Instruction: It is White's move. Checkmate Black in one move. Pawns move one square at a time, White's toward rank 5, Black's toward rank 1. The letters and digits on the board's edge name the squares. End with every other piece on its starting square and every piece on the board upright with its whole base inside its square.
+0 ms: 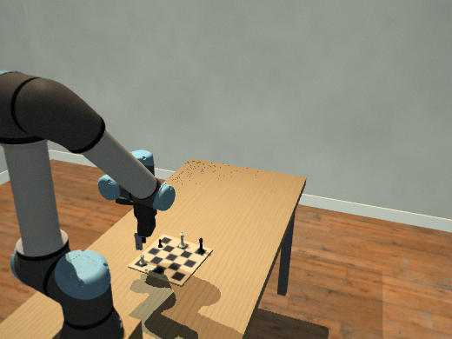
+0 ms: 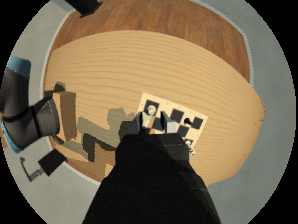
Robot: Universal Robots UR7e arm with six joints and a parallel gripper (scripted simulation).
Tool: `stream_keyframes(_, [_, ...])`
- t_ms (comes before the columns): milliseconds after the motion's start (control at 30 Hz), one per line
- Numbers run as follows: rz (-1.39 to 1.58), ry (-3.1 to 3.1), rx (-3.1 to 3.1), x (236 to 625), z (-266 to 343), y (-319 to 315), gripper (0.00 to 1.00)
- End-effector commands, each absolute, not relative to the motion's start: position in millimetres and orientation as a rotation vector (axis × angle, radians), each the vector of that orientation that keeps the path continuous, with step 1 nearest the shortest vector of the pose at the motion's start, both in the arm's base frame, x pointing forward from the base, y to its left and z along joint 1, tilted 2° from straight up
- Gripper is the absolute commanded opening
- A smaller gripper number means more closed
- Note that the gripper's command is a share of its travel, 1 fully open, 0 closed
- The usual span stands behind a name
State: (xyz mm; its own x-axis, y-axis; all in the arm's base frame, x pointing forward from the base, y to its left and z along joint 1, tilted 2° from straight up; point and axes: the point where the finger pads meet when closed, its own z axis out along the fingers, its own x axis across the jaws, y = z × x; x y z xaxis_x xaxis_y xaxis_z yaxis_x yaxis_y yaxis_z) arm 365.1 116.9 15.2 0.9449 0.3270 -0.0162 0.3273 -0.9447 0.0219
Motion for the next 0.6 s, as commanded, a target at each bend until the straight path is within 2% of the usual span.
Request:
stream_keyframes(0, [-0.018, 0.517, 3.074, 365.4, 7.9, 116.8, 0.73])
stream_keyframes(567, [-0.018, 0.517, 3.074, 365.2, -11.9, 116.5, 0.73])
